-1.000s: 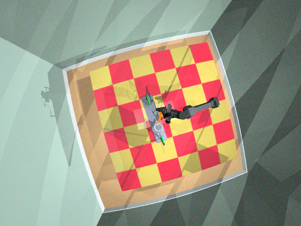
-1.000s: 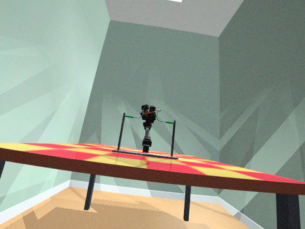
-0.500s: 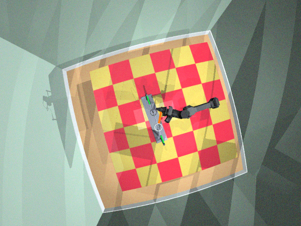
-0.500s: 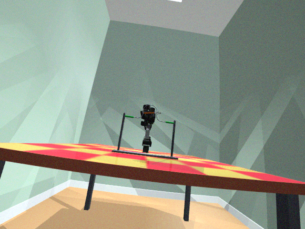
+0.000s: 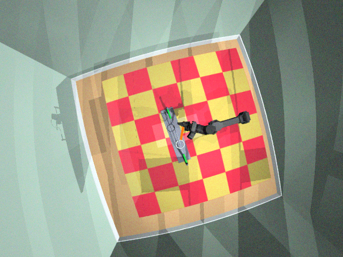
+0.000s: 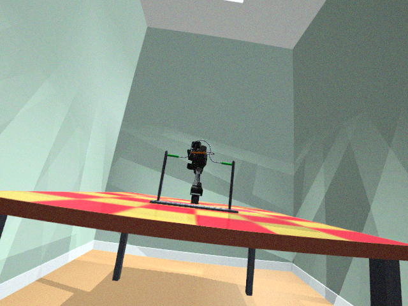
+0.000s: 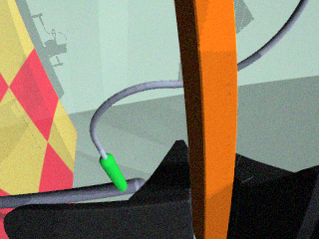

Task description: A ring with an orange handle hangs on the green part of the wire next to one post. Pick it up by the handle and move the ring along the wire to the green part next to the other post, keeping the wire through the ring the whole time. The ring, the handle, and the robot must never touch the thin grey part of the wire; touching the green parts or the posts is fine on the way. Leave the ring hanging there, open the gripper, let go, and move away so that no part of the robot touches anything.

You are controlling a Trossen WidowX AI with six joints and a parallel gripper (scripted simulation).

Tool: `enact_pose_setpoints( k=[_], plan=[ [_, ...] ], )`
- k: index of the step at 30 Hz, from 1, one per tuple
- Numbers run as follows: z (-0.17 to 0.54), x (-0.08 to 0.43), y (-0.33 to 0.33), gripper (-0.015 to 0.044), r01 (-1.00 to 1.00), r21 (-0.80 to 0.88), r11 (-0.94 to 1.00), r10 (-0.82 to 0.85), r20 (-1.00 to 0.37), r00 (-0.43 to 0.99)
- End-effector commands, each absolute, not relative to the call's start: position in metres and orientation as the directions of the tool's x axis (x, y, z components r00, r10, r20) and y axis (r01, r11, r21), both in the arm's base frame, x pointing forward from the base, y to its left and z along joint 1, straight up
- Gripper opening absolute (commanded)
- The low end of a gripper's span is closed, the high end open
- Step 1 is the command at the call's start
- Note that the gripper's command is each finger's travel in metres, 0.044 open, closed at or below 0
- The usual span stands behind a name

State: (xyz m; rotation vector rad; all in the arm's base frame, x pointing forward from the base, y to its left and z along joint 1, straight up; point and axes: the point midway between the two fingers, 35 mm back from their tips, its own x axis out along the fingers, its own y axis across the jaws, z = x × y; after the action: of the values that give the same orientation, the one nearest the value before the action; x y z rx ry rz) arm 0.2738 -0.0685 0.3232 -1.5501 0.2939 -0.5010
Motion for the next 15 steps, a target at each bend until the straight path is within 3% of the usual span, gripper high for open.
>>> enact_pose_setpoints(
  k=[1, 15],
  plan=[
    [0.314, 0.274, -0.069, -0.0150, 0.119, -0.993, -0.019, -0.483, 0.114, 0.868],
    [0.274, 0.274, -0.064, -0.0150, 0.101, -0.970, 0.220, -0.491, -0.021, 0.871]
  ],
)
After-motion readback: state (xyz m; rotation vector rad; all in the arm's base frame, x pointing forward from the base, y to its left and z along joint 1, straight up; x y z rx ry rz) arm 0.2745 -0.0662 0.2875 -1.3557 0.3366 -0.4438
